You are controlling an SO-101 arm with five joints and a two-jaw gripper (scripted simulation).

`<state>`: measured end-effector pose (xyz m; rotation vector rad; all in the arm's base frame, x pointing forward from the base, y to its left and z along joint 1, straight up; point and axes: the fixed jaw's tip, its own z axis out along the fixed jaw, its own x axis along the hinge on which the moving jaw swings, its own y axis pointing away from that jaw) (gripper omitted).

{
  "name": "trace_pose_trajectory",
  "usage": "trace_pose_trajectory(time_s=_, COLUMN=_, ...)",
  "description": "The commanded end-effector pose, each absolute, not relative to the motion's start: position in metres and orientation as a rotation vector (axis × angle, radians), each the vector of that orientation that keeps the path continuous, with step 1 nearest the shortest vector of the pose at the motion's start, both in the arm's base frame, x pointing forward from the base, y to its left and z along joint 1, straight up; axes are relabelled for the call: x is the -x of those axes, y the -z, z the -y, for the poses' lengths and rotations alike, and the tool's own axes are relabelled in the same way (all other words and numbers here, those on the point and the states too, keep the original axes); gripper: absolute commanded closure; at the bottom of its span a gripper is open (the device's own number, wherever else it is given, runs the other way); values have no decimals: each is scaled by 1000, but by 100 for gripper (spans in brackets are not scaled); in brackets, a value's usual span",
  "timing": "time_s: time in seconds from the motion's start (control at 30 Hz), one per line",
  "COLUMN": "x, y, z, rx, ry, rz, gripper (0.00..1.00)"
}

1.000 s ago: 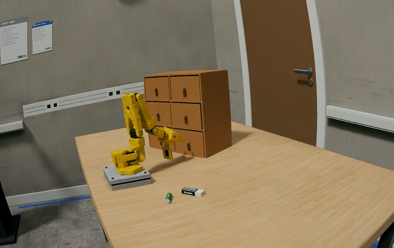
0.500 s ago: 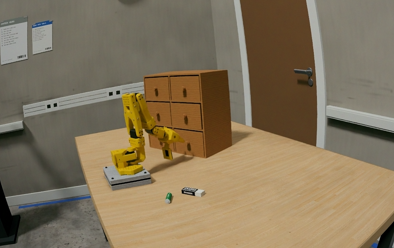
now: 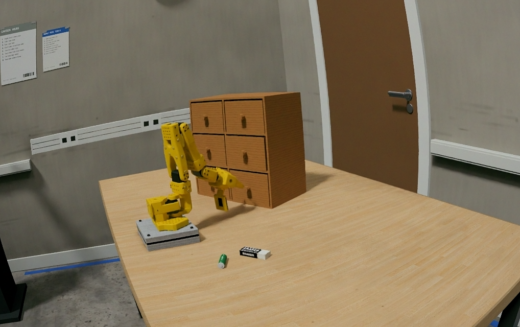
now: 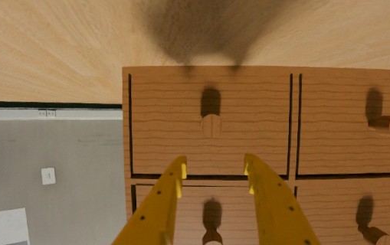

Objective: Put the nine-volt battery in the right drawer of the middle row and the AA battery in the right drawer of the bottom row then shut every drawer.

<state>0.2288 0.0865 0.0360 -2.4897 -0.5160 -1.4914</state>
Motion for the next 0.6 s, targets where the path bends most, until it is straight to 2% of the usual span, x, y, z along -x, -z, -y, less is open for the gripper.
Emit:
trace_pose_trajectory(time_s=0.0, x=-231, y=-36, z=-85, rx=2491, ry=1502, rz=506, gripper=79)
trace_pose_trajectory(time_s=0.33, x=-231, y=-36, z=-85, rx=2491, ry=1502, rz=506, gripper=79)
trace_pose_trajectory(time_s=0.57, x=-244, y=-30, z=-92, rx=2487, ry=1500, rz=512, gripper=79)
